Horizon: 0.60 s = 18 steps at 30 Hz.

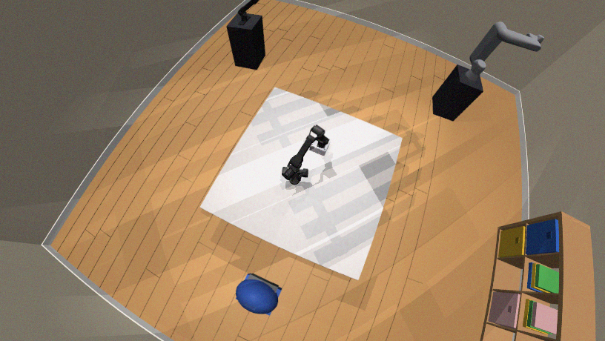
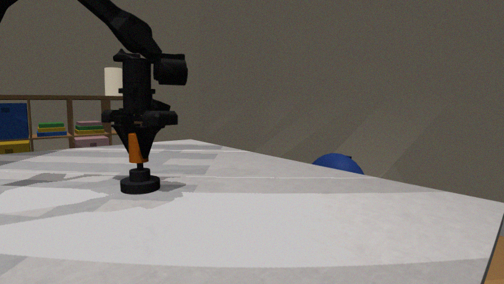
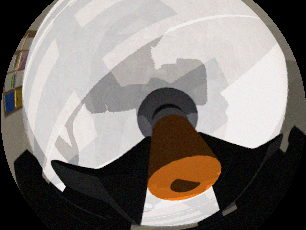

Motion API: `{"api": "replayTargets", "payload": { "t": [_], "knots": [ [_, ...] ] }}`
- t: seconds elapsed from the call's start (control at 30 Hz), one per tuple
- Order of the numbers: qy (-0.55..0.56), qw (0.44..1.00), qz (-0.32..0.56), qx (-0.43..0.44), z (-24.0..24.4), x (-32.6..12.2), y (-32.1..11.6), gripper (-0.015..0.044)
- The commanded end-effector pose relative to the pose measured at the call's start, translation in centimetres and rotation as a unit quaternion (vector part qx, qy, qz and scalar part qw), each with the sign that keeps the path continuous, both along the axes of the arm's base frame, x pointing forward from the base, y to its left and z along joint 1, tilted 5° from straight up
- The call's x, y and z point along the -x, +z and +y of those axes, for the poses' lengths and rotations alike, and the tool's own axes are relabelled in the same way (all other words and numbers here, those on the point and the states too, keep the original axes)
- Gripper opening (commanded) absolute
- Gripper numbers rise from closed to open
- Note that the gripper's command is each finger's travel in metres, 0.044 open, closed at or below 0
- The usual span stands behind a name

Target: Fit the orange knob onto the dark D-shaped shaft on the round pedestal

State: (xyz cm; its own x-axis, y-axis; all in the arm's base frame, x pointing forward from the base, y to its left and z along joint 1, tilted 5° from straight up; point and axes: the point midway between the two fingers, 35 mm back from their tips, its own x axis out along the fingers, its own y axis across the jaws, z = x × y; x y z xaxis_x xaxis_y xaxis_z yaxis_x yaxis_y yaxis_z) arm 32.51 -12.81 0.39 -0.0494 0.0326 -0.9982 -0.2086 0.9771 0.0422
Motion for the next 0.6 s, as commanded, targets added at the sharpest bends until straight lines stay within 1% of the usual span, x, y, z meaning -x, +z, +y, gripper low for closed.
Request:
{"api": "replayTargets", "payload": {
  "t": [0.0, 0.2, 0.57],
  "knots": [
    [0.006, 1.0, -0.002, 0.001, -0.1, -0.22, 0.31, 0.0],
    [0.101, 0.995, -0.005, -0.004, -0.12, -0.22, 0.18, 0.0],
    [0.106, 0.994, -0.006, -0.004, -0.02, 0.01, -0.14, 0.0]
  ]
}}
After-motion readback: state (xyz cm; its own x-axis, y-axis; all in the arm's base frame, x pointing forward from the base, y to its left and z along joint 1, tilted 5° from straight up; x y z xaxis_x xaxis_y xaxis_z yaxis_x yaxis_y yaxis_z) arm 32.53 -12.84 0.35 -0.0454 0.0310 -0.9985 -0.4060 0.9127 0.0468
